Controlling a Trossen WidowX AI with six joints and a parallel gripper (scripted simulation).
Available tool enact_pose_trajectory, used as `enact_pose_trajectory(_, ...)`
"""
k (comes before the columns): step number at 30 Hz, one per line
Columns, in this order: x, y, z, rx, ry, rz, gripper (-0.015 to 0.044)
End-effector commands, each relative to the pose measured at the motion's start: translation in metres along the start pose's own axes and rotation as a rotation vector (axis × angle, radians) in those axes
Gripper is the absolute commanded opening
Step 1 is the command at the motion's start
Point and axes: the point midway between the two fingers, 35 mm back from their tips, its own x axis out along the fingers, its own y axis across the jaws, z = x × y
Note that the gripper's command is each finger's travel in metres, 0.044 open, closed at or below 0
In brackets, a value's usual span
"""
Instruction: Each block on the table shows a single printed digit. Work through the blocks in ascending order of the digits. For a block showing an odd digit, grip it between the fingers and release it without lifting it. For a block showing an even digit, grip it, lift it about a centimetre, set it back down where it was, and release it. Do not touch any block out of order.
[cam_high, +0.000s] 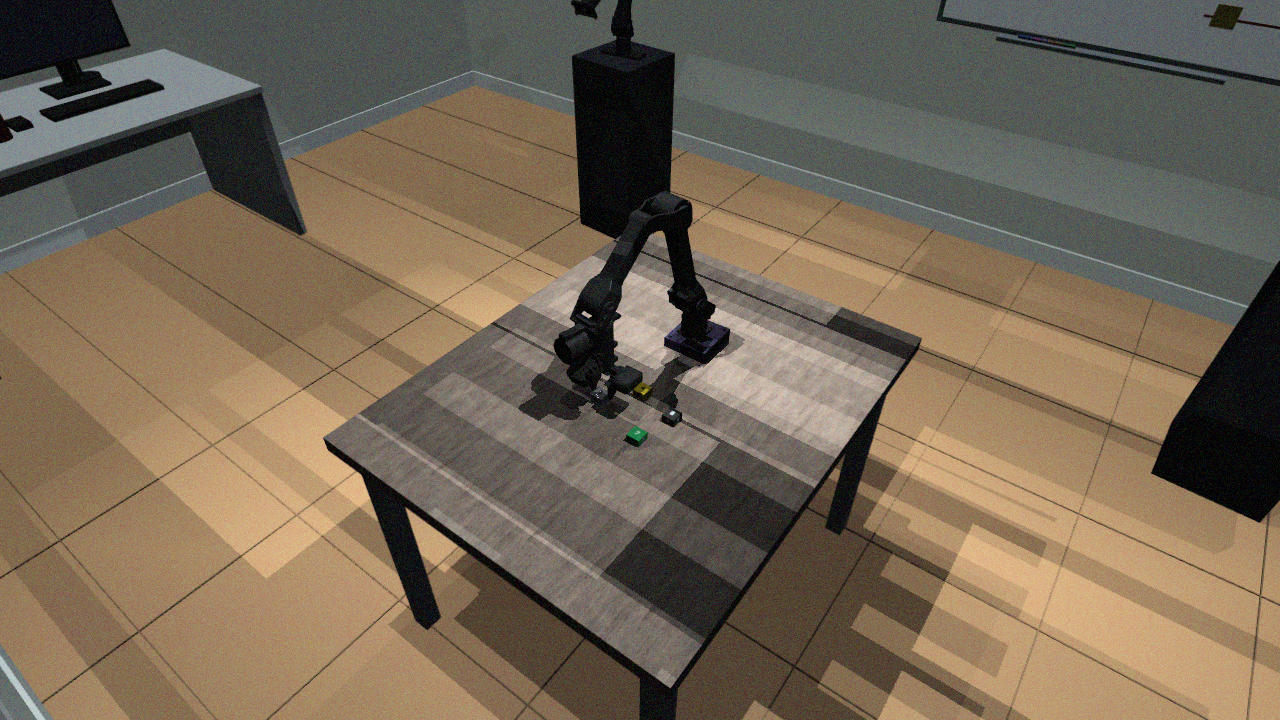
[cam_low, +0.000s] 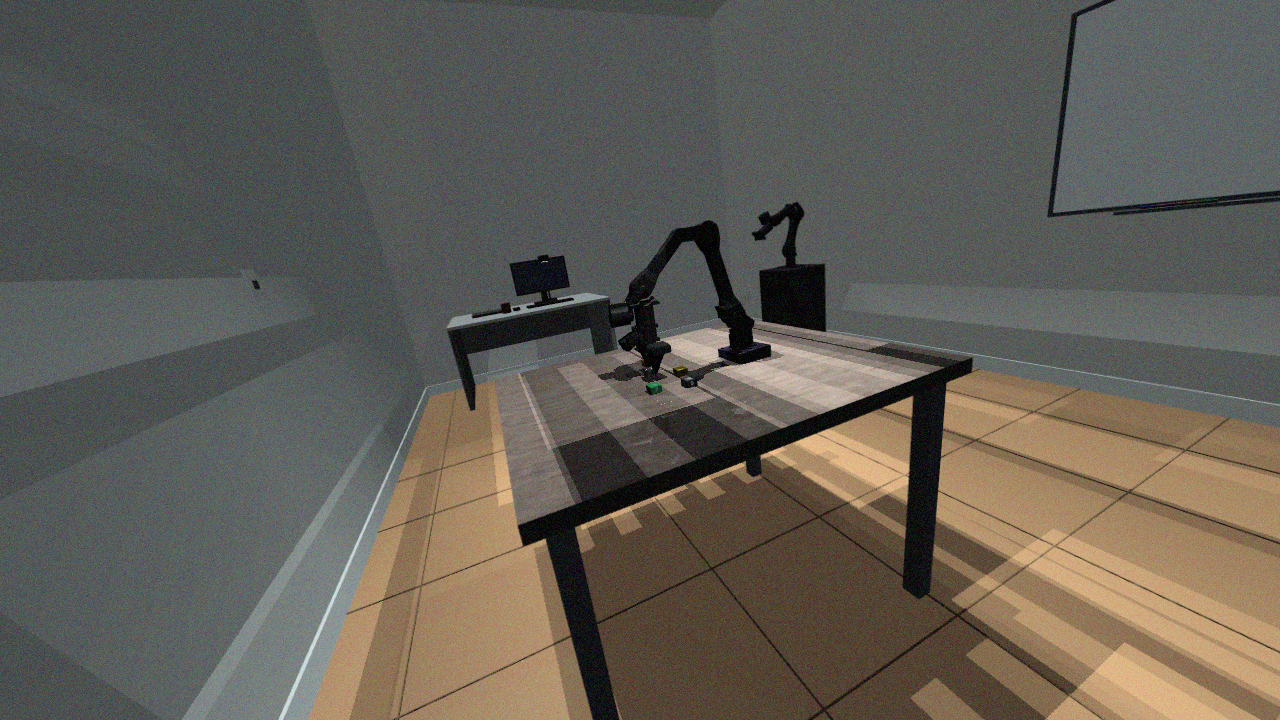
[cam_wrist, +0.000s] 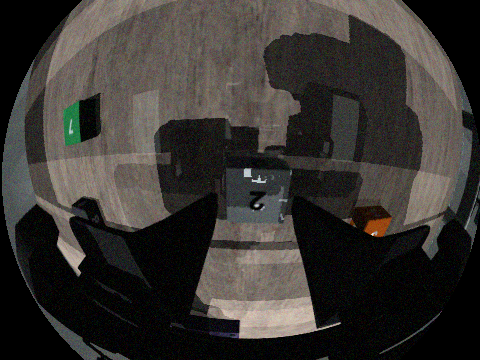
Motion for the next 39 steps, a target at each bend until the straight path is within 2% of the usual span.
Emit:
enact_pose_trajectory(1, 0.000, 0.000, 0.001, -0.004, -0.003, 0.003, 0.0304)
enact_pose_trajectory(5, 0.000, 0.000, 0.001, -0.004, -0.003, 0.003, 0.0400)
enact_pose_trajectory(8, -0.003, 0.000, 0.001, -0.004, -0.003, 0.003, 0.0400)
enact_pose_trajectory(11, -0.033, 0.000, 0.001, -0.004, -0.003, 0.003, 0.0400)
enact_pose_trajectory(15, -0.036, 0.000, 0.001, -0.004, -0.003, 0.003, 0.0400)
enact_pose_trajectory(17, -0.045, 0.000, 0.002, -0.004, -0.004, 0.003, 0.0348)
enact_pose_trajectory(22, -0.109, 0.000, 0.002, -0.004, -0.004, 0.003, 0.0216)
enact_pose_trajectory(26, -0.117, 0.000, 0.001, -0.004, -0.004, 0.003, 0.0120)
enact_pose_trajectory(34, -0.117, -0.002, 0.000, -0.004, -0.004, 0.003, 0.0120)
enact_pose_trajectory(39, -0.117, -0.063, -0.012, -0.004, -0.002, -0.002, 0.0120)
